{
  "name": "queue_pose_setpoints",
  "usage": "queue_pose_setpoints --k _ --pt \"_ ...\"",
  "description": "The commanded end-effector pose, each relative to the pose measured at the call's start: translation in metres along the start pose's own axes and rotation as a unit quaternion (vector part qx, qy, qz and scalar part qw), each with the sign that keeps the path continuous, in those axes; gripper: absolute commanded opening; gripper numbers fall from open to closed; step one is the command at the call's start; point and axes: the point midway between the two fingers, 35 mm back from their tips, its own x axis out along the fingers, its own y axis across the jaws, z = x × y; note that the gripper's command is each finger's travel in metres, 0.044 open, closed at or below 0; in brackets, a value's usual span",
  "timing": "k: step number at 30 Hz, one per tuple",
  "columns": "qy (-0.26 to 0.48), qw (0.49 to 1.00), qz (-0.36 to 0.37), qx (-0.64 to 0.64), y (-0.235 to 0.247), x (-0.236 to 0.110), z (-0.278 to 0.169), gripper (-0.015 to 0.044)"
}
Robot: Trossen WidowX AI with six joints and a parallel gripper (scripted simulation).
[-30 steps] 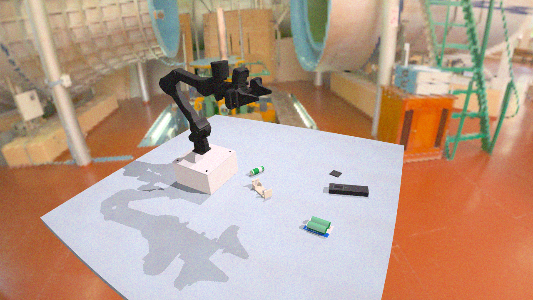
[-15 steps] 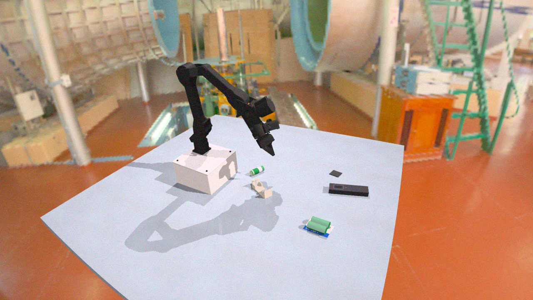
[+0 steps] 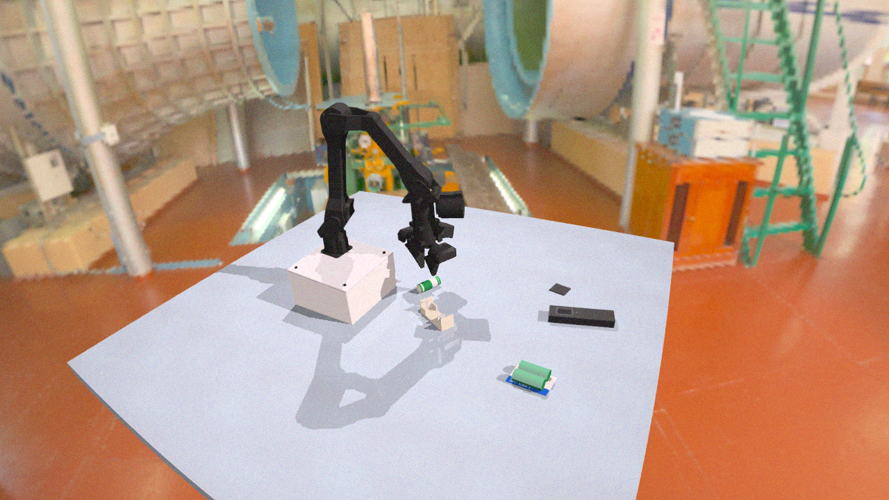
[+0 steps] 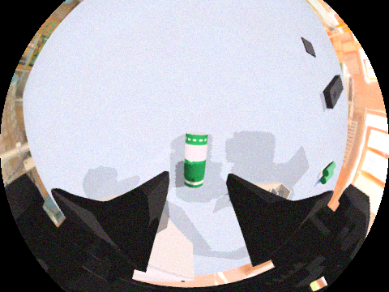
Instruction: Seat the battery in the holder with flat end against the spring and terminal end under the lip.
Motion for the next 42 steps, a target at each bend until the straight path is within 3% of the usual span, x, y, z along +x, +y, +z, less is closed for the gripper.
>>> queue_pose_setpoints --k 1,32,37,42 --pt "0.006 1.000 0.002 -0.007 0.001 0.003 0.000 0.0249" --pt "0.006 1.000 0.002 -0.007 0.002 0.051 -0.001 0.0249" --pt "0.006 1.000 0.002 -0.007 0.002 0.051 -0.001 0.0118" --pt "0.006 1.000 0.002 -0.007 0.002 0.051 -0.001 0.0087"
